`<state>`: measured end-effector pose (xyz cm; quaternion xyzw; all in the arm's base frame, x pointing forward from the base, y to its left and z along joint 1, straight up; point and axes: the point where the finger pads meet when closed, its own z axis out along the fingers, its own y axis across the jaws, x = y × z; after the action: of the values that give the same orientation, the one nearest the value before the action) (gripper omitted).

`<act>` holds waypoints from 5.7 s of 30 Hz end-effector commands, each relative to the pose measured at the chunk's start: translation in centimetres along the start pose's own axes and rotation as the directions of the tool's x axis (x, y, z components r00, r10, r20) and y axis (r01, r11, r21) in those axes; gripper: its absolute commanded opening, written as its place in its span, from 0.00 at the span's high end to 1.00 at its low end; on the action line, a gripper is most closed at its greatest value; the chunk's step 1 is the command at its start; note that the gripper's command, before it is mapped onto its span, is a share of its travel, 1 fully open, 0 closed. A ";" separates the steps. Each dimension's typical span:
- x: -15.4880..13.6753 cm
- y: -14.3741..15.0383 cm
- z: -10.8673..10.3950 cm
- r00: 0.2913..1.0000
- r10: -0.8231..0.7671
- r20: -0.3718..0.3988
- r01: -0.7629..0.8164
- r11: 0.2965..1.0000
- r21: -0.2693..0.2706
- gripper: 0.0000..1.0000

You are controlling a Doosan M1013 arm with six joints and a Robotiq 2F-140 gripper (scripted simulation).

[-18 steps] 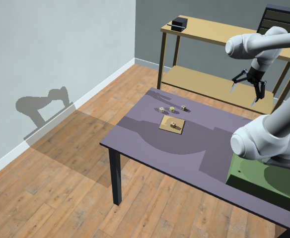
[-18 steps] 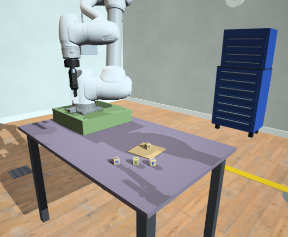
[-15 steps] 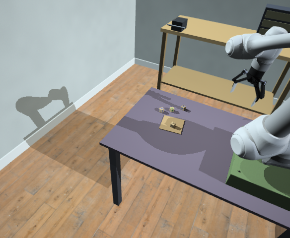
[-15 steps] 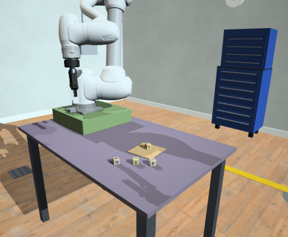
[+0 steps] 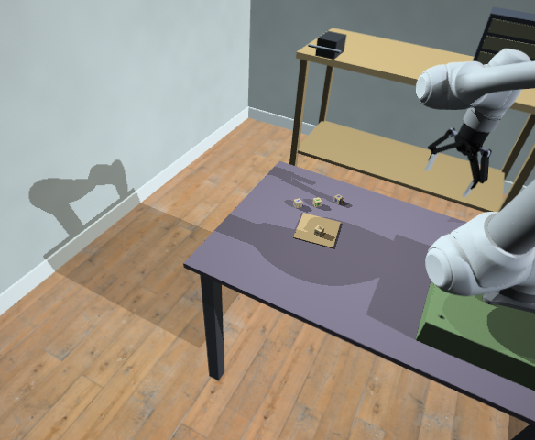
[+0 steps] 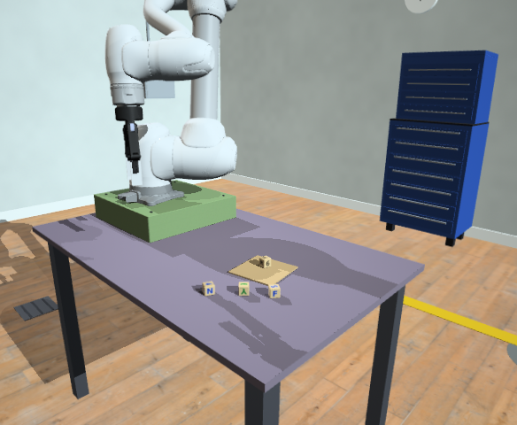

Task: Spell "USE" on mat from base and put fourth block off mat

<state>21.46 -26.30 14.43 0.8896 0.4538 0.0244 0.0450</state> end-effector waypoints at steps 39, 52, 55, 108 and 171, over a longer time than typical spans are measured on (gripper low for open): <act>31.3 20.0 16.8 0.877 0.366 -0.311 -0.354 0.930 0.096 0.00; 31.3 20.0 16.8 0.877 0.366 -0.311 -0.354 0.930 0.096 0.00; 31.3 20.0 16.8 0.877 0.366 -0.311 -0.354 0.930 0.096 0.00; 42.9 22.1 1.3 0.809 0.574 -0.124 -0.536 0.809 0.241 0.00; 27.0 35.8 18.7 0.876 0.368 -0.311 -0.356 0.930 0.097 0.00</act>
<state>67.83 -26.09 -0.18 0.9445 0.2787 0.1656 -0.0524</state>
